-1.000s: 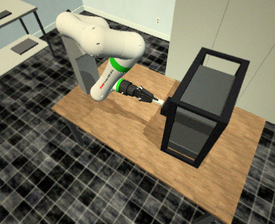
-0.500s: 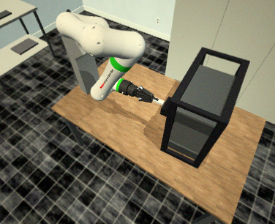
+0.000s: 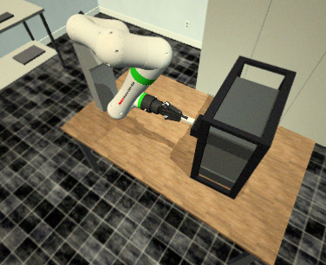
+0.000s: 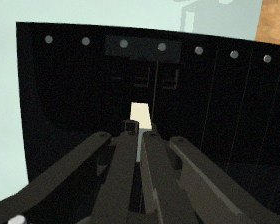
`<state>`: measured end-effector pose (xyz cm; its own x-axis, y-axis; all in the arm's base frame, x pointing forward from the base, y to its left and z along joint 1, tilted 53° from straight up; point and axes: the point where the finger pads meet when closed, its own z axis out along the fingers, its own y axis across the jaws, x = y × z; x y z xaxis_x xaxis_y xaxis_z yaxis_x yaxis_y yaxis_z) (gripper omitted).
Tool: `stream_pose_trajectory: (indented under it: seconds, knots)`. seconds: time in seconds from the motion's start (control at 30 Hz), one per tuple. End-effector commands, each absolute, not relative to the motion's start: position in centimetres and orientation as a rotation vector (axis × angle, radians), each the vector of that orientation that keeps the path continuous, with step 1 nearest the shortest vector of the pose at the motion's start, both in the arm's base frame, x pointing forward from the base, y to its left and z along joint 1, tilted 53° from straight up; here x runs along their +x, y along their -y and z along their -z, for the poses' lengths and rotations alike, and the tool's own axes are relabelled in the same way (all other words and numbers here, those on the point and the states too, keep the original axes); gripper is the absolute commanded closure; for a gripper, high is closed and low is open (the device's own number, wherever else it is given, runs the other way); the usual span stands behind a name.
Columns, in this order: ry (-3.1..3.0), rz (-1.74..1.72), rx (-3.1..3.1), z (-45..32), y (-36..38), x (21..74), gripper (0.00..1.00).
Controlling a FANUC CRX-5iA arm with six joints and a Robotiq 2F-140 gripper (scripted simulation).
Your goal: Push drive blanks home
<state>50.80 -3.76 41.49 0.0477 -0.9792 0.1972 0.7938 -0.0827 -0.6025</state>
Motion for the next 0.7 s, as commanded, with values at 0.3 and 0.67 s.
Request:
stream_pose_trajectory:
  seconds: [0.3,0.67]
  knots:
    - [-0.351,1.522,-0.676,-41.49,3.76,50.79,1.0]
    - [-0.351,1.522,-0.676,-41.68,3.72,50.95,1.0]
